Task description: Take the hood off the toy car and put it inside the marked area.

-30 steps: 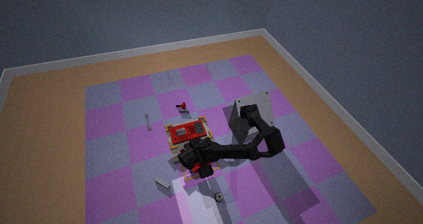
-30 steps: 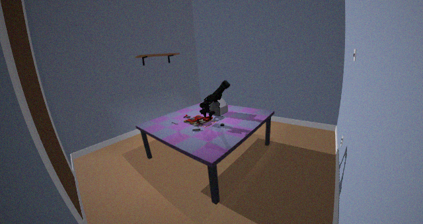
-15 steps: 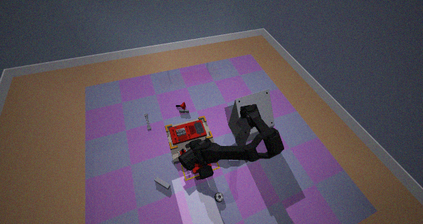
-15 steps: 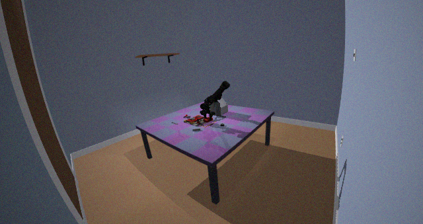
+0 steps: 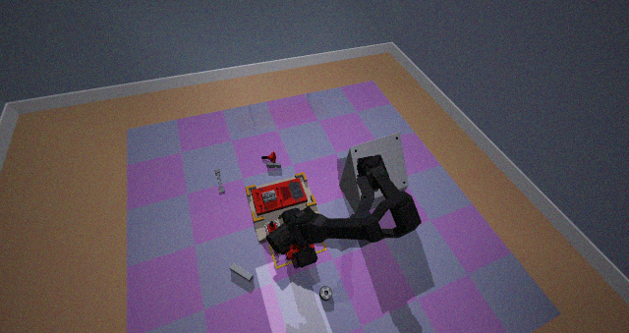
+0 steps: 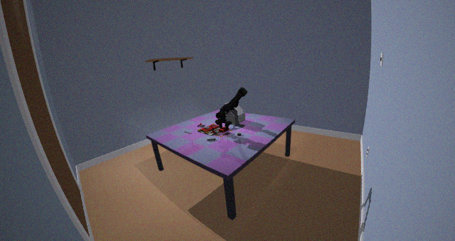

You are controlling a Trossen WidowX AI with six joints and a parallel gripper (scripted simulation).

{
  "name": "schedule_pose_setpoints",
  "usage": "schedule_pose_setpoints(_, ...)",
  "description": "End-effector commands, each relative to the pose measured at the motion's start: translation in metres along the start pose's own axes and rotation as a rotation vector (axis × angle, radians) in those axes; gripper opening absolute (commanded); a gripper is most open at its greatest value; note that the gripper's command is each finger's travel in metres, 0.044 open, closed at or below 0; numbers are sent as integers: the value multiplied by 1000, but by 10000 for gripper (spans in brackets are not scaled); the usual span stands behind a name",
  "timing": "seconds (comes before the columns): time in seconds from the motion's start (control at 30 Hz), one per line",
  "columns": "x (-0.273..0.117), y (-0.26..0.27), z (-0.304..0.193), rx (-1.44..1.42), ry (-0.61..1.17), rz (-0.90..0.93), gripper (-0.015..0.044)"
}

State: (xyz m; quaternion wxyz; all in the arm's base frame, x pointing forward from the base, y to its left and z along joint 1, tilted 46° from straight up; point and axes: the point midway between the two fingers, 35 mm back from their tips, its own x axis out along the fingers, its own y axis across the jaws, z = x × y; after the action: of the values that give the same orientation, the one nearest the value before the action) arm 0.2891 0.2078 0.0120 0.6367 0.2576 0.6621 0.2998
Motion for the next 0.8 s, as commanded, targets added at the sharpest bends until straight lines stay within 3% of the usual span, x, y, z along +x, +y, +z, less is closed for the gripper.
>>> schedule_pose_setpoints(0.0,5,-3,-1,10,3,-5,0)
schedule_pose_setpoints(0.77,13,-3,-2,10,4,-5,0)
